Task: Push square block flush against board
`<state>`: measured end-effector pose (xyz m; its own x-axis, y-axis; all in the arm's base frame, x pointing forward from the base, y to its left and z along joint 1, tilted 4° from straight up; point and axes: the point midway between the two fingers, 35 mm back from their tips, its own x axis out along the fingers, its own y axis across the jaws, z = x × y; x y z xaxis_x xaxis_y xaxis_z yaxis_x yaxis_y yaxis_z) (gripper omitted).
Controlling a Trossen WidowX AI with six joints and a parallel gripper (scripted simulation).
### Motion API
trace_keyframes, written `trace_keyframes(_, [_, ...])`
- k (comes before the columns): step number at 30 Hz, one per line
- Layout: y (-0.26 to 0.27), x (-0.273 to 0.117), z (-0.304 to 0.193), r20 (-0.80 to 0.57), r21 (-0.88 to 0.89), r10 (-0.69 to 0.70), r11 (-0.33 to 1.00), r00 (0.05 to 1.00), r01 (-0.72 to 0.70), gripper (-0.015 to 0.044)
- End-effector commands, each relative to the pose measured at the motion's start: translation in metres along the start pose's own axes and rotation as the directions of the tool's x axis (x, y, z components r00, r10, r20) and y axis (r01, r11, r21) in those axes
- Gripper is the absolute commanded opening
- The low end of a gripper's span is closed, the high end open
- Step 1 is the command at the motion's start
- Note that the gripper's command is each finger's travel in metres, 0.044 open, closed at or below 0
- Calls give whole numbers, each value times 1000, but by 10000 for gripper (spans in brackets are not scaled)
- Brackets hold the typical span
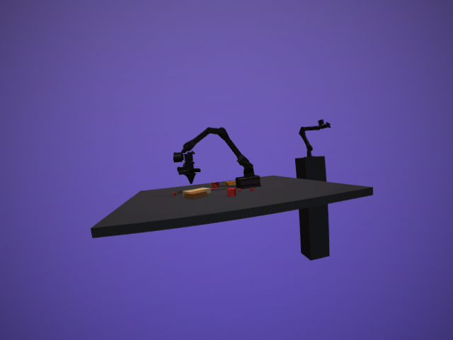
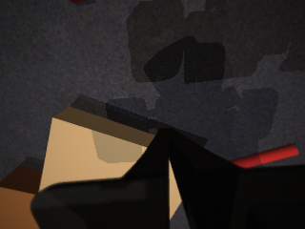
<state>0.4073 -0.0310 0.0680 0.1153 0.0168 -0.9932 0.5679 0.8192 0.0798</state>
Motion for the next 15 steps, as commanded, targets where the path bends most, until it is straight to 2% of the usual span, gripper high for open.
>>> trace_keyframes(1, [-3,-1,-11,-2,-120,-2,993,1000,1,0])
trace_keyframes(8, [-9,-3,-33,-5,-352,-2,936,1000,0,0])
trace_keyframes(15, [-16,-3,-55,-9,-564,-2,826,1000,-3,0])
